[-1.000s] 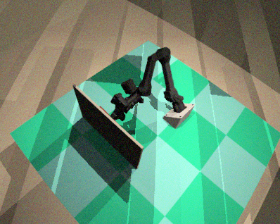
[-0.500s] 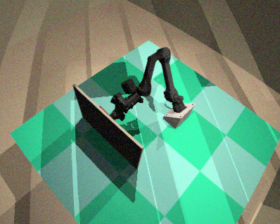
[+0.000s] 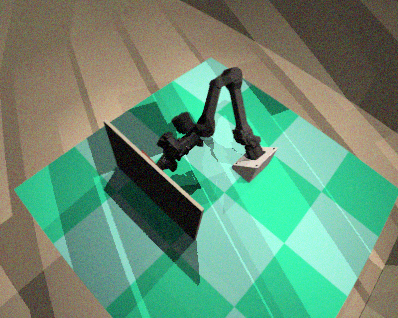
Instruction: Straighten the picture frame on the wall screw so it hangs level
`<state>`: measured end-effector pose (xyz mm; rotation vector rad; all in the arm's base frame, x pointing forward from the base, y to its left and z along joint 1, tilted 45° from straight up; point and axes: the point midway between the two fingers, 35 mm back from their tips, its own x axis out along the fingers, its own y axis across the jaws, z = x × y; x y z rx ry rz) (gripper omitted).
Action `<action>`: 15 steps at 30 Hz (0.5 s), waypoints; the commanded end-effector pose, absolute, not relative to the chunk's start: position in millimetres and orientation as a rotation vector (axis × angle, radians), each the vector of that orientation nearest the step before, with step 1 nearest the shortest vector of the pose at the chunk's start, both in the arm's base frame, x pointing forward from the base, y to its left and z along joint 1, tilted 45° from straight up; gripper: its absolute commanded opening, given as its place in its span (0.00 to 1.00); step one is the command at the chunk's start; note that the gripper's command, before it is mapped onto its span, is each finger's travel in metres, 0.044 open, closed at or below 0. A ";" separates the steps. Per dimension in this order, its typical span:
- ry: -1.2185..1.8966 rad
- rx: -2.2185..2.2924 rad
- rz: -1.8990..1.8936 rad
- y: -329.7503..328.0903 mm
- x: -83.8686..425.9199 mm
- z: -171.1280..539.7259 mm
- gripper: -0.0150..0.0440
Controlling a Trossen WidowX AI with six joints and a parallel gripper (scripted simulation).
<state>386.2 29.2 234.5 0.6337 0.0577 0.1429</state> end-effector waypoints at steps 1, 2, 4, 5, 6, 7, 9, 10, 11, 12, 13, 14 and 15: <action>0.057 0.632 0.160 31.3 386.2 234.7 0.25; 0.057 0.632 0.158 31.1 386.2 234.7 0.25; 0.057 0.633 0.149 29.9 386.2 234.5 0.25; 0.058 0.634 0.145 29.3 386.2 234.4 0.25; 0.058 0.634 0.144 29.2 386.2 234.4 0.25; 0.058 0.634 0.144 29.2 386.2 234.4 0.25; 0.058 0.634 0.144 29.2 386.2 234.4 0.25; 0.058 0.634 0.144 29.2 386.2 234.4 0.25; 0.058 0.635 0.144 29.1 386.3 234.3 0.25; 0.058 0.637 0.144 28.8 386.3 233.9 0.25; 0.059 0.639 0.144 28.7 386.3 233.7 0.25; 0.059 0.639 0.144 28.7 386.3 233.7 0.25; 0.059 0.639 0.144 28.7 386.3 233.7 0.25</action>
